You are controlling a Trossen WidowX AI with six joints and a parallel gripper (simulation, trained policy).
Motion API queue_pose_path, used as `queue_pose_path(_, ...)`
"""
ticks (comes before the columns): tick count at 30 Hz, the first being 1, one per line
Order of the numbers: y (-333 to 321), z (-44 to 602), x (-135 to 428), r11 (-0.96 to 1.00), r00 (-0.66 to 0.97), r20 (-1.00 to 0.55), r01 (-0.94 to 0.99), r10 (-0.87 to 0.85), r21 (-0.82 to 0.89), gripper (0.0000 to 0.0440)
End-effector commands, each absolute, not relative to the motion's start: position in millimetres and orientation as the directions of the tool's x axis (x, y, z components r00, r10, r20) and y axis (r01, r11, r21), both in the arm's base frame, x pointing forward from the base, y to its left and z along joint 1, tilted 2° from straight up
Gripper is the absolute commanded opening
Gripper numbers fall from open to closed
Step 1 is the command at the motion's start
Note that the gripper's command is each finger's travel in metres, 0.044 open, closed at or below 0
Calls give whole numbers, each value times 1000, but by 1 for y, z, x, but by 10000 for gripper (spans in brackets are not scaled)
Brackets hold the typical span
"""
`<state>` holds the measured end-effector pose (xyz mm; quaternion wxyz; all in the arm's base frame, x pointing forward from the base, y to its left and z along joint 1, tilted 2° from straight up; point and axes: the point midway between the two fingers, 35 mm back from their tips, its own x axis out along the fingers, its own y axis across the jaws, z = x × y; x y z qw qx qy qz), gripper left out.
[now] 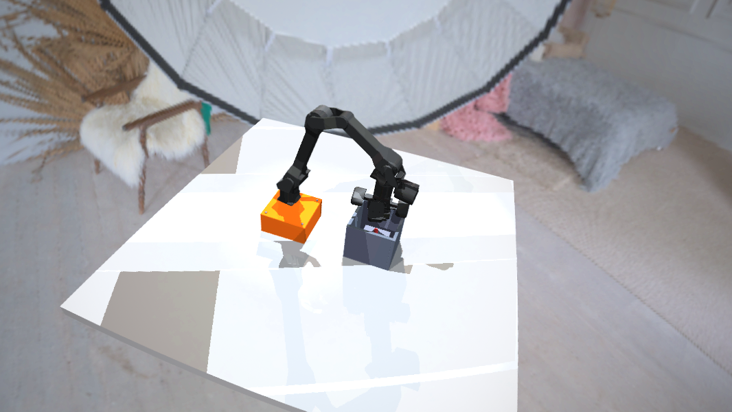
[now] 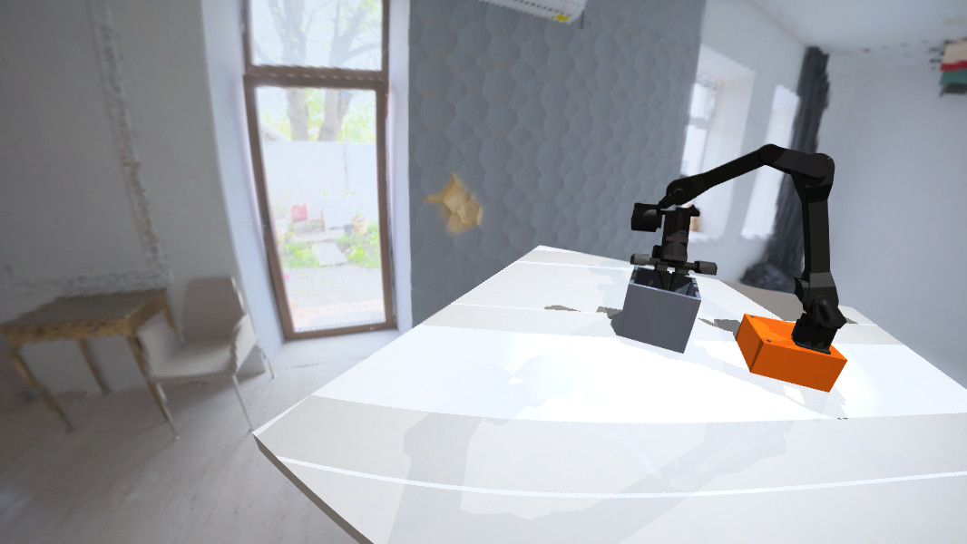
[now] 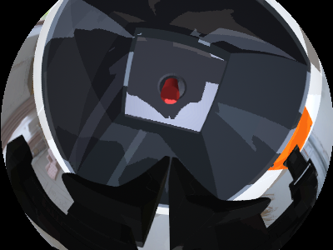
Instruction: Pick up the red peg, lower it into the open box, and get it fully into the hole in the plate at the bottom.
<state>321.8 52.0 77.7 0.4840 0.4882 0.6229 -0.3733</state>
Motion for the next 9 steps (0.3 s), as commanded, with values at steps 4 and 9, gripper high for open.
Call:
queue_pose_path(4, 51, 94, 333, 241, -29, -954, 969, 300, 46, 0)
queue_pose_path(9, 49, 109, 341, 237, -1, -938, 968, 346, 86, 0)
